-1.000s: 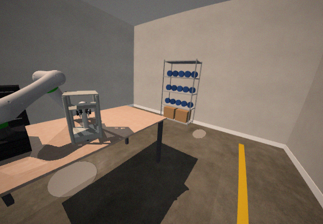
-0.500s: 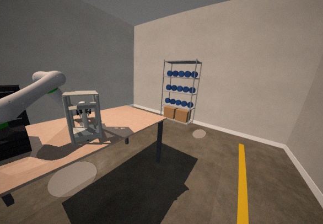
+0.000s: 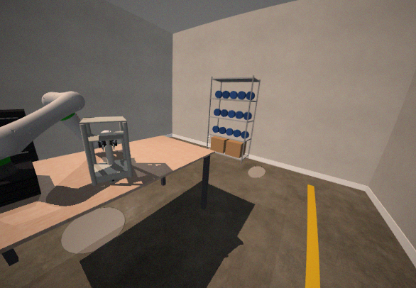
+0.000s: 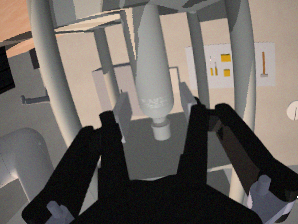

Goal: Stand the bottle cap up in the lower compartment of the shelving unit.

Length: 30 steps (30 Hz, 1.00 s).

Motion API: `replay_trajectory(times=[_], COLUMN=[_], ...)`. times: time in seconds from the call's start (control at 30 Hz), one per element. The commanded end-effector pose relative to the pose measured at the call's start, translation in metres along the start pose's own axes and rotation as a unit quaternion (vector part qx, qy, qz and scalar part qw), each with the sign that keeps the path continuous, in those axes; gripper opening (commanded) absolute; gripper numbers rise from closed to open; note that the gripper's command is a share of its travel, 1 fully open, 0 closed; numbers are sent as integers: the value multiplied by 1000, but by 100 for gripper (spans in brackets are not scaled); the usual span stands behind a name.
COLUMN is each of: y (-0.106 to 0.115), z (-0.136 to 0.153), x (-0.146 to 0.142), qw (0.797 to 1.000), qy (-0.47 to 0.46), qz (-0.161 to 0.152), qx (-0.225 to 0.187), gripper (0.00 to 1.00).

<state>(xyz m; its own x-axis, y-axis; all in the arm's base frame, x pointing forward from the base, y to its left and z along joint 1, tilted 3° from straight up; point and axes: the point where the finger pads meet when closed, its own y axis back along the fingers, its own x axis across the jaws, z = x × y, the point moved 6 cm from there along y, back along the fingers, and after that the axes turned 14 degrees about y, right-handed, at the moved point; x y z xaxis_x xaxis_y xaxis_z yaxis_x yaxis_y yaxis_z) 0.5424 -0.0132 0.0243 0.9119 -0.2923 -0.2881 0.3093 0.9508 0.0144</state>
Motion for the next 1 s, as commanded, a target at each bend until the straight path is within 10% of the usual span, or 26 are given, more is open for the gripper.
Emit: replay_trajectory(times=[0.0, 0.97], y=[1, 9], z=[0, 0], x=[0, 0], qw=[1000, 1000], qy=[0, 0], qz=[0, 0], qx=[0, 0], gripper=[39, 39])
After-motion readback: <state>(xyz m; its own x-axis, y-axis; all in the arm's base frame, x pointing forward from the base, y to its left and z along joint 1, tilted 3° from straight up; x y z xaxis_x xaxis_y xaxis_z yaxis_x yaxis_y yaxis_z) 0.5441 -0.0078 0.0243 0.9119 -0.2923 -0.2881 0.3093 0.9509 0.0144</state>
